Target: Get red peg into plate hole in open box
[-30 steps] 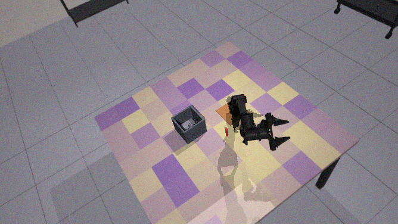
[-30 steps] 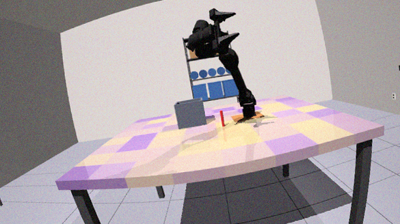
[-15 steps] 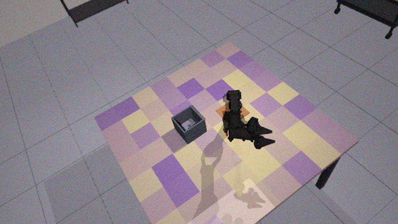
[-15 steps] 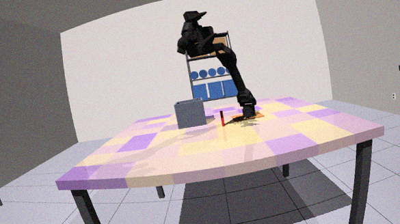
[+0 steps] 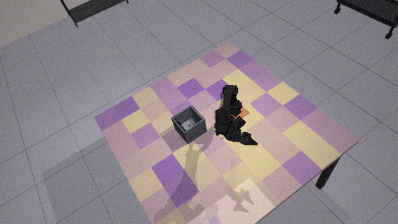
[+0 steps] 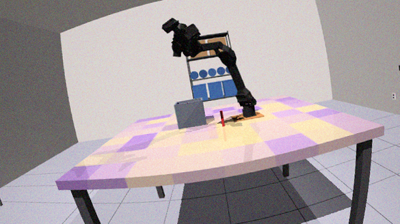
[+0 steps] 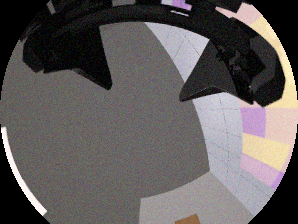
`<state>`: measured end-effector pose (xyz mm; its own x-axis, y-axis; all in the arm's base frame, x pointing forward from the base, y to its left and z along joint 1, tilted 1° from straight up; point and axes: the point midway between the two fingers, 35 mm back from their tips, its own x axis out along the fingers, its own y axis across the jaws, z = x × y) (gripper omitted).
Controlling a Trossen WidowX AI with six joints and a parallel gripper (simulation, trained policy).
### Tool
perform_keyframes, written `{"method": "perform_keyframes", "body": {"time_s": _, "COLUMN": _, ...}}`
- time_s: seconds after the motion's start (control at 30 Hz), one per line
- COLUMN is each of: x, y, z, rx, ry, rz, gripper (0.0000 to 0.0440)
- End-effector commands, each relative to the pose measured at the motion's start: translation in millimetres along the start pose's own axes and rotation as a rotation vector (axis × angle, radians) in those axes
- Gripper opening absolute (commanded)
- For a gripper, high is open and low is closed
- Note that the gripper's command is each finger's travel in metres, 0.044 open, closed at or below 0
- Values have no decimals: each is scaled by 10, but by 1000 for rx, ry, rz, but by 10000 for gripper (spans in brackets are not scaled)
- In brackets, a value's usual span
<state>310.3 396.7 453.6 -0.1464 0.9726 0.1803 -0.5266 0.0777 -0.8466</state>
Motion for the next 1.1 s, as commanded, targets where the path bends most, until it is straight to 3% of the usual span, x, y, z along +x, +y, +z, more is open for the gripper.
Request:
{"method": "perform_keyframes", "body": {"time_s": 0.0, "x": -130, "y": -57, "z": -87, "rx": 79, "ry": 61, "rz": -27, "gripper": 440}}
{"method": "perform_keyframes", "body": {"time_s": 0.53, "x": -947, "y": -195, "z": -516, "rx": 512, "ry": 367, "rz": -200, "gripper": 440}}
{"method": "perform_keyframes", "body": {"time_s": 1.07, "x": -1787, "y": 6, "z": -753, "rx": 964, "ry": 619, "rz": -411, "gripper": 440}}
